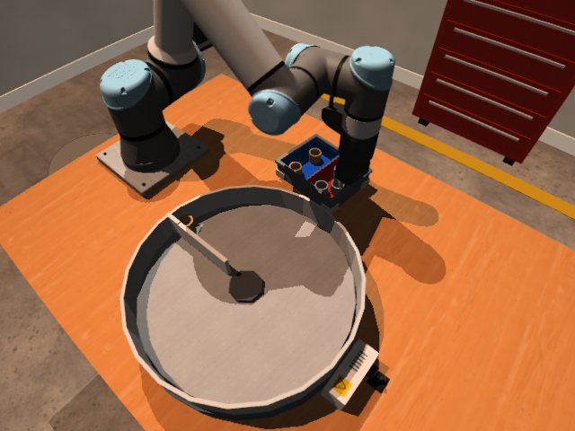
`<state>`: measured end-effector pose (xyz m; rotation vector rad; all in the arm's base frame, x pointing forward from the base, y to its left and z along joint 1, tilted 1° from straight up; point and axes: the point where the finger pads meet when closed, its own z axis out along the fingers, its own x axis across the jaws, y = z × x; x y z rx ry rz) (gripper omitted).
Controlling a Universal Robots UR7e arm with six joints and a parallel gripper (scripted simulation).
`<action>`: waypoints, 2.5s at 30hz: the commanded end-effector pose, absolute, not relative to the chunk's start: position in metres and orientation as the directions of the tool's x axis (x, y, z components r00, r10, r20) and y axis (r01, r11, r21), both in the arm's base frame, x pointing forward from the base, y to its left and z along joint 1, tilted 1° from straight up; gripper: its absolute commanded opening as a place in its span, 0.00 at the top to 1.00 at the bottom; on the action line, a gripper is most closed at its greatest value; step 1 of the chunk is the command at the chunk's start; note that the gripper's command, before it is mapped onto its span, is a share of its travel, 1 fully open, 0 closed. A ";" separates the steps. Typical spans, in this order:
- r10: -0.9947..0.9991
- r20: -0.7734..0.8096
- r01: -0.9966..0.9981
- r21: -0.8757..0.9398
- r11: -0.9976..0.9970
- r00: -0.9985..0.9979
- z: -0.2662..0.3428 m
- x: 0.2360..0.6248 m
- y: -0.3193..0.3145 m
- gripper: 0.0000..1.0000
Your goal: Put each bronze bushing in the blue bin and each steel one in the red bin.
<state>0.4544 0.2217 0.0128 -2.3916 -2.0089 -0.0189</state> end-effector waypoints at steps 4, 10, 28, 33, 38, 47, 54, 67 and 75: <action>0.985 0.022 0.985 -0.005 -0.173 0.173 0.013 0.455 0.222 0.58; 0.985 0.022 0.985 -0.005 -0.173 0.173 0.017 0.455 0.222 0.58; 0.985 0.022 0.985 -0.005 -0.173 0.173 0.021 0.455 0.222 0.58; 0.985 0.022 0.985 -0.005 -0.173 0.173 0.024 0.455 0.222 0.58; 0.985 0.022 0.985 -0.005 -0.173 0.173 0.024 0.455 0.222 0.58; 0.985 0.022 0.985 -0.005 -0.173 0.173 0.027 0.455 0.222 0.58; 0.985 0.022 0.985 -0.005 -0.173 0.173 0.030 0.455 0.222 0.58; 0.985 0.022 0.985 -0.005 -0.173 0.173 0.033 0.455 0.222 0.58; 0.985 0.022 0.985 -0.005 -0.173 0.173 0.036 0.455 0.221 0.58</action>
